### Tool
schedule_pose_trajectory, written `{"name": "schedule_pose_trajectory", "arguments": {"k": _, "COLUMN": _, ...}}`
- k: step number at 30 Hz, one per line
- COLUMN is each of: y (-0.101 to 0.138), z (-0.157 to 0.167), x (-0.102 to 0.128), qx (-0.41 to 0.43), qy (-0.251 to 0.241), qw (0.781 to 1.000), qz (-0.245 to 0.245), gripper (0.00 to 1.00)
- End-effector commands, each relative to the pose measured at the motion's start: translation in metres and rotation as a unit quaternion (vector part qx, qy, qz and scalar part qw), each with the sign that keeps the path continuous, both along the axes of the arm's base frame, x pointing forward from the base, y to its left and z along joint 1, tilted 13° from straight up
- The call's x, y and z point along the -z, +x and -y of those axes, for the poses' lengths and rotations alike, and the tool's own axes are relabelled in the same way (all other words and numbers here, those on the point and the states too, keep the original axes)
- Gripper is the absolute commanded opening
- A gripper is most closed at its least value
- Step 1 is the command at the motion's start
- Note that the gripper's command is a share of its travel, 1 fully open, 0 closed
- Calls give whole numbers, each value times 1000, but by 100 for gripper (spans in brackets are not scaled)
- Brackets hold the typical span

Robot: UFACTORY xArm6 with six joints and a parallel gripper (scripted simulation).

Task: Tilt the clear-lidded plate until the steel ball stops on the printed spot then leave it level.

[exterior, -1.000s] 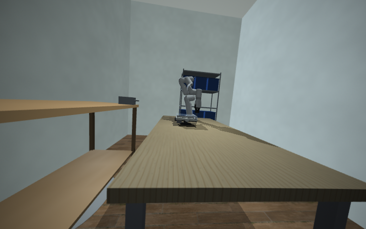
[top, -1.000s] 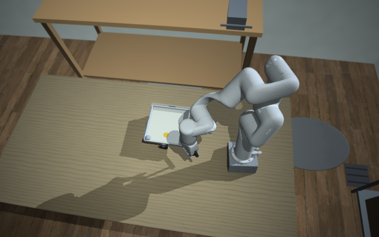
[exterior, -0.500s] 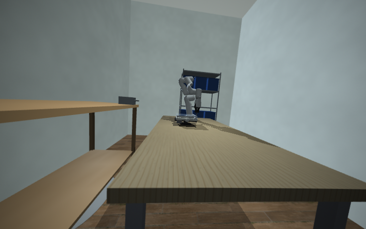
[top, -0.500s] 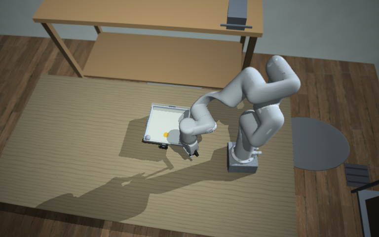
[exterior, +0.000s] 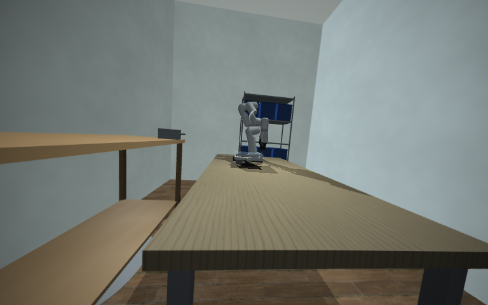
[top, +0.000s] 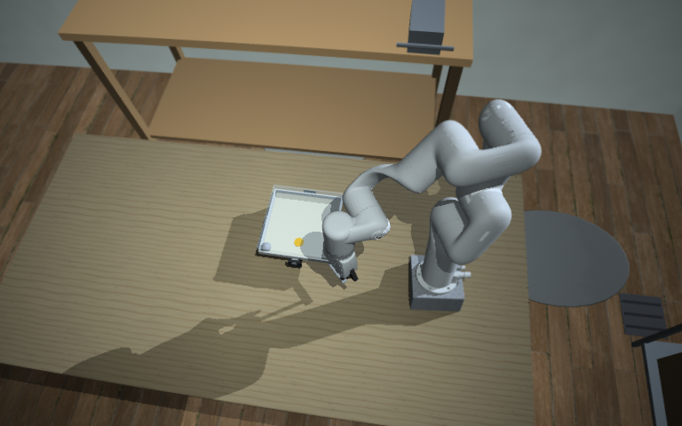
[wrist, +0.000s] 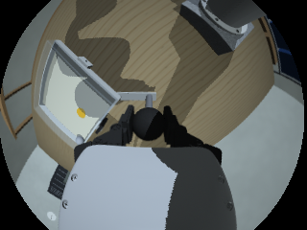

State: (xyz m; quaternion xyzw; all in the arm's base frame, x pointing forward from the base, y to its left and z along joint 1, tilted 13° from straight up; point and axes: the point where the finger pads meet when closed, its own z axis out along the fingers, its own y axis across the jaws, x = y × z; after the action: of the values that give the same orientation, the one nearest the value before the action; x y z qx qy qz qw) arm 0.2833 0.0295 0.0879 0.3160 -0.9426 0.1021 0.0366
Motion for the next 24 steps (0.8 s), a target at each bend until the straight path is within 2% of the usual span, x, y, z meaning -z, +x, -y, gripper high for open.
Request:
{"name": "schedule_pose_trajectory", "arguments": {"k": 1, "y": -1, "z": 1, "x": 1, "qx": 0, "qy": -1, "qw": 1000, "qz": -1, "gripper": 0}}
{"name": "schedule_pose_trajectory", "arguments": {"k": 24, "y": 1, "z": -1, "x": 3, "qx": 0, "qy": -1, "qw": 1000, "qz": -1, "gripper": 0}}
